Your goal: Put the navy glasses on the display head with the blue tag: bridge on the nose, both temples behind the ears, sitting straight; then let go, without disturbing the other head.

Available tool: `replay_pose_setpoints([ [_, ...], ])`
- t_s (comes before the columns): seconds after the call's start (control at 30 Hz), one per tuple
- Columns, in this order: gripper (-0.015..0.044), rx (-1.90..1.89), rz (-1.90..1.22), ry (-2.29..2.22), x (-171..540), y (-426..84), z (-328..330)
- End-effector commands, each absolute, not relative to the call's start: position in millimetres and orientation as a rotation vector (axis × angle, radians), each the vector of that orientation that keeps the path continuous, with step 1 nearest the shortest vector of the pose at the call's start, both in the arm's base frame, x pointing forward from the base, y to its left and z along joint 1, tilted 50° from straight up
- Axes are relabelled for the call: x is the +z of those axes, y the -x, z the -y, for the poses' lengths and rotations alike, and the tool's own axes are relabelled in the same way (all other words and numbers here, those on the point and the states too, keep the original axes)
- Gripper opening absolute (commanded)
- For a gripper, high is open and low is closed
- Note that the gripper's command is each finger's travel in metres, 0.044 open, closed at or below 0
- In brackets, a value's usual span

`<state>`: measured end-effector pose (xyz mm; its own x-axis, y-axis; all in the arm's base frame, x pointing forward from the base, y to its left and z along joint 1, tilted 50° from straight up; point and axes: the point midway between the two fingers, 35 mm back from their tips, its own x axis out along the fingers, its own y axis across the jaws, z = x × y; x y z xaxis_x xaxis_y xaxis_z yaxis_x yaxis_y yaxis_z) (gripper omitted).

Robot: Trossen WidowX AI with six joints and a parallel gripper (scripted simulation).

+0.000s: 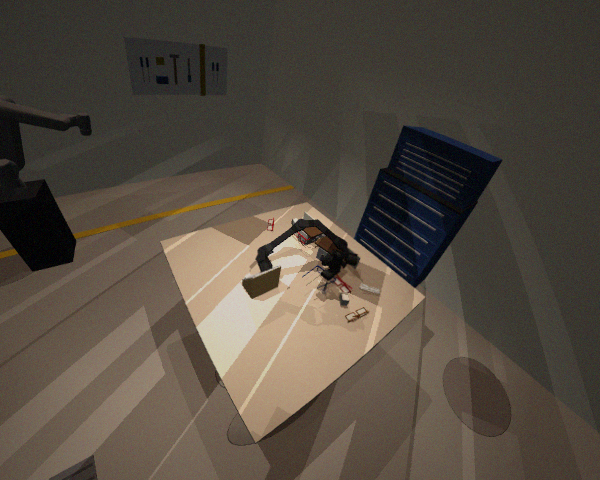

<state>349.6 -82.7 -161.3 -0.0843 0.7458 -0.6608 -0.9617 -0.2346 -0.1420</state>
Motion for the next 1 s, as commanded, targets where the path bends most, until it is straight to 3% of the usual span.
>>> replay_pose_setpoints([
  [0.0, 0.0000, 1.654, -0.384, 0.751, -155.0, -352.9, 81.0],
  [0.97, 0.0000, 1.655, -0.384, 0.750, -144.8, -352.4, 71.7],
])
